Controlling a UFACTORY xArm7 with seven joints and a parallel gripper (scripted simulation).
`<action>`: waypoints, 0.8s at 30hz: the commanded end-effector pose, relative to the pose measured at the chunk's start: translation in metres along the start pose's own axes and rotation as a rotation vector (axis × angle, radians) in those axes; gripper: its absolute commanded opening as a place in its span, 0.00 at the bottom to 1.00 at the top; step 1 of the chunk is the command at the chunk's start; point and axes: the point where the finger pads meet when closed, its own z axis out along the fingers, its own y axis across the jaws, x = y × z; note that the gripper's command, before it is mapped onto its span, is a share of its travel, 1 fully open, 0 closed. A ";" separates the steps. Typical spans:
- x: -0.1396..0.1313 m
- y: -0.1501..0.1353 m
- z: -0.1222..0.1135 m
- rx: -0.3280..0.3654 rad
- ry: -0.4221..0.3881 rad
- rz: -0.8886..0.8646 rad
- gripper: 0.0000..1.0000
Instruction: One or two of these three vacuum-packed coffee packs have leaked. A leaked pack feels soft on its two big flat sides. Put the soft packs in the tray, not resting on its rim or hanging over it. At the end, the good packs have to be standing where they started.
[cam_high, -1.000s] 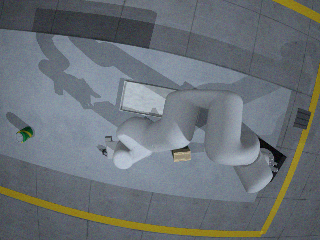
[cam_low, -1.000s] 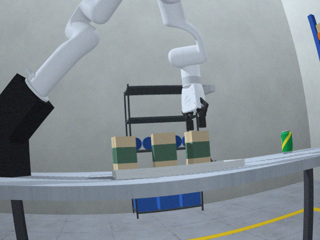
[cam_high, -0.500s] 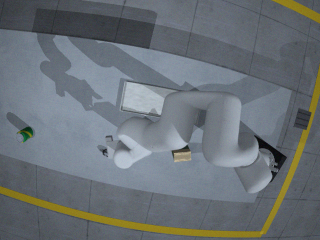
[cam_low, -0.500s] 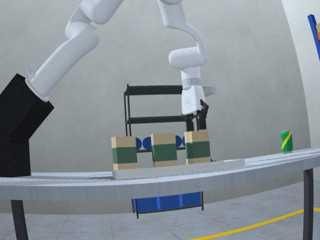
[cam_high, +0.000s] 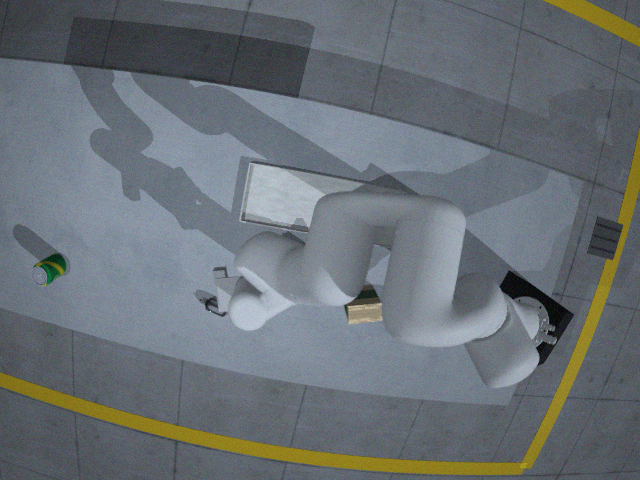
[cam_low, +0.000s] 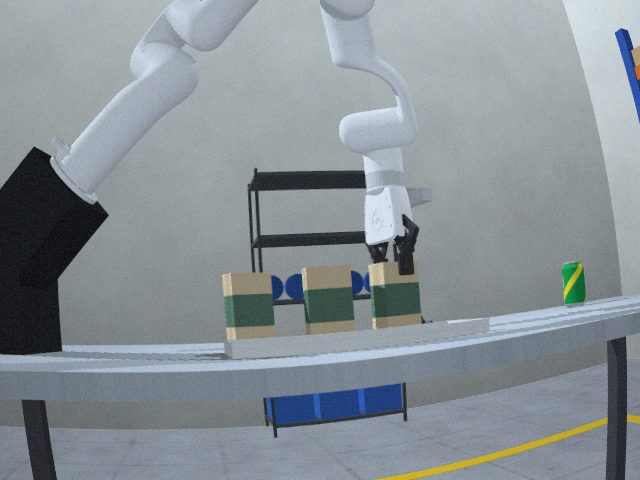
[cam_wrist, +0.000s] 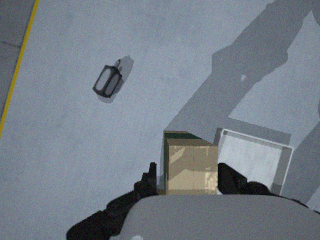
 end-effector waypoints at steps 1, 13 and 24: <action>0.002 0.000 0.006 0.001 0.003 0.000 0.83; 0.002 0.000 0.016 0.001 0.003 0.000 0.83; 0.002 0.000 0.016 0.001 0.003 0.000 0.83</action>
